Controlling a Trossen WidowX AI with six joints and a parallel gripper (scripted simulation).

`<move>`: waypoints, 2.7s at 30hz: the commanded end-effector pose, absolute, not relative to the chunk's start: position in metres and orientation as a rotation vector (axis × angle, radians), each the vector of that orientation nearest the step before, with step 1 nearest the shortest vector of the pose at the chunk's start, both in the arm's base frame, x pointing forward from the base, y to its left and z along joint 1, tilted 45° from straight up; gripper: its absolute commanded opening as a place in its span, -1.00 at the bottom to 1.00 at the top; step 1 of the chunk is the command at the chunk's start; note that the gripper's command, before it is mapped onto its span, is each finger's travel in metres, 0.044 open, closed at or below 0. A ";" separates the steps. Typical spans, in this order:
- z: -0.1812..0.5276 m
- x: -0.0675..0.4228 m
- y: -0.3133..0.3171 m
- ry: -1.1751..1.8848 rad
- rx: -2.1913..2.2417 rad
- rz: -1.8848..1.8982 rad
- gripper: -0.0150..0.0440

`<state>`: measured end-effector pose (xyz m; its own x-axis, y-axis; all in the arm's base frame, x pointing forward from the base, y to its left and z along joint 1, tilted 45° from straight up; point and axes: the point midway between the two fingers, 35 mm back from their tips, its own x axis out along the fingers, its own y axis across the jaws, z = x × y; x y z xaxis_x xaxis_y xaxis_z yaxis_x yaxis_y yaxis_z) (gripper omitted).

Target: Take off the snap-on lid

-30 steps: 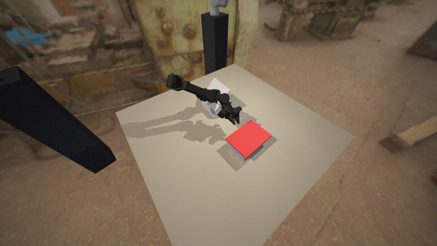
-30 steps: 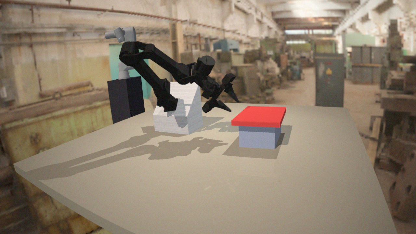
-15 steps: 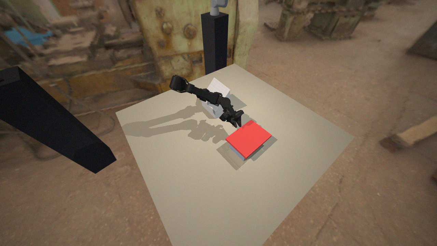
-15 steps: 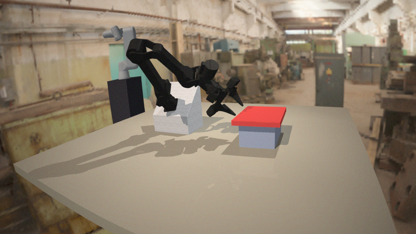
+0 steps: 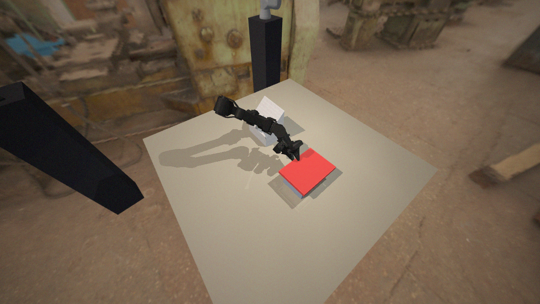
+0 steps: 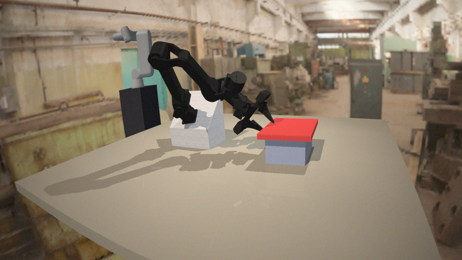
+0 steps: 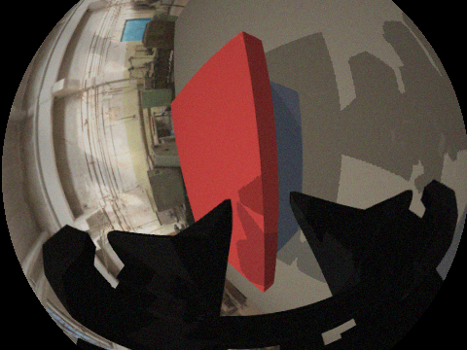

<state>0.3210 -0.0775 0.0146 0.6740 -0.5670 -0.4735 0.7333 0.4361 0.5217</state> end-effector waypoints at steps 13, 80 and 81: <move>0.013 0.322 -0.078 0.247 0.766 -0.815 -0.43; 0.023 0.323 -0.069 0.241 0.769 -0.816 -0.49; 0.023 0.323 -0.069 0.241 0.769 -0.816 -0.49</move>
